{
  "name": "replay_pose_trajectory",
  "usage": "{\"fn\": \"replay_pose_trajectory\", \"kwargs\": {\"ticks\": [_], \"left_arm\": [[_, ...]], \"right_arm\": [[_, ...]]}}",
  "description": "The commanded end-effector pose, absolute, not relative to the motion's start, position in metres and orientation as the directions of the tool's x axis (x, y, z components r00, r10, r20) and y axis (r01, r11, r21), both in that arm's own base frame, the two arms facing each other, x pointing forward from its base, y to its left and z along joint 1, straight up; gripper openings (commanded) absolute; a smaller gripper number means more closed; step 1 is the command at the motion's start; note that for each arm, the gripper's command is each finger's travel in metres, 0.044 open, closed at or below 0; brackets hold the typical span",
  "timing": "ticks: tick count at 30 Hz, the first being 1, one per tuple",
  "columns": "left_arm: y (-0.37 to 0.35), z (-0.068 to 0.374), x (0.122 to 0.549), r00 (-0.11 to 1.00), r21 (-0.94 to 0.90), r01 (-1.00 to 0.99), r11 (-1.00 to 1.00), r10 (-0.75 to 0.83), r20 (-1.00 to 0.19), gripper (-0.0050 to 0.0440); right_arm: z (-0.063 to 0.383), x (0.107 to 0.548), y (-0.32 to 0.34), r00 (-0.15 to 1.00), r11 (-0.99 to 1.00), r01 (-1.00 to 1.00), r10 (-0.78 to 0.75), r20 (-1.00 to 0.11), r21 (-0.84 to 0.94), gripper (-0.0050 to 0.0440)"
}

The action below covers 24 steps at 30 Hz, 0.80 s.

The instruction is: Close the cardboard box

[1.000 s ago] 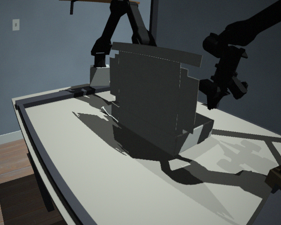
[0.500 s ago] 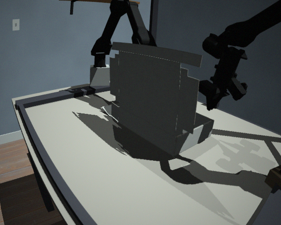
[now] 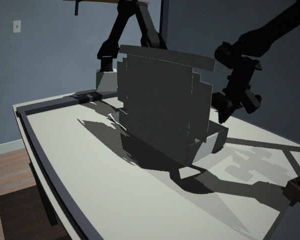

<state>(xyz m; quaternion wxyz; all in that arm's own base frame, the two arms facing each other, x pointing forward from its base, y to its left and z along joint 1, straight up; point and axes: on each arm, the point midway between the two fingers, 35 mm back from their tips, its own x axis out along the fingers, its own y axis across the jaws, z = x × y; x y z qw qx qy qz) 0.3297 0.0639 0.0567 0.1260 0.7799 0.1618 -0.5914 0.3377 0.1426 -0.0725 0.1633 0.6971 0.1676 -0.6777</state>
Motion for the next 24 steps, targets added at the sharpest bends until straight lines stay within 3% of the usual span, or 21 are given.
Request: {"fn": "replay_pose_trajectory", "kwargs": {"ticks": [1, 20, 22, 24], "left_arm": [[0.065, 0.053, 0.332, 0.26, 0.007, 0.396, -0.918, 0.105, -0.96, 0.0063], [0.067, 0.032, 0.332, 0.26, 0.005, 0.394, -0.919, 0.106, -0.96, 0.0063], [0.067, 0.032, 0.332, 0.26, 0.005, 0.394, -0.919, 0.106, -0.96, 0.0015], [0.067, 0.032, 0.332, 0.26, 0.005, 0.394, -0.919, 0.106, -0.96, 0.0015]], "right_arm": [[-0.064, 0.344, 0.145, 0.054, -0.89, 0.455, 0.024, -0.998, 0.003, 0.0249], [-0.077, 0.338, 0.143, 0.034, -0.89, 0.455, 0.016, -0.999, 0.001, 0.0249], [-0.079, 0.337, 0.142, 0.045, -0.89, 0.455, 0.021, -0.999, 0.002, 0.0249], [-0.079, 0.337, 0.142, 0.045, -0.89, 0.455, 0.021, -0.999, 0.002, 0.0249]]}}
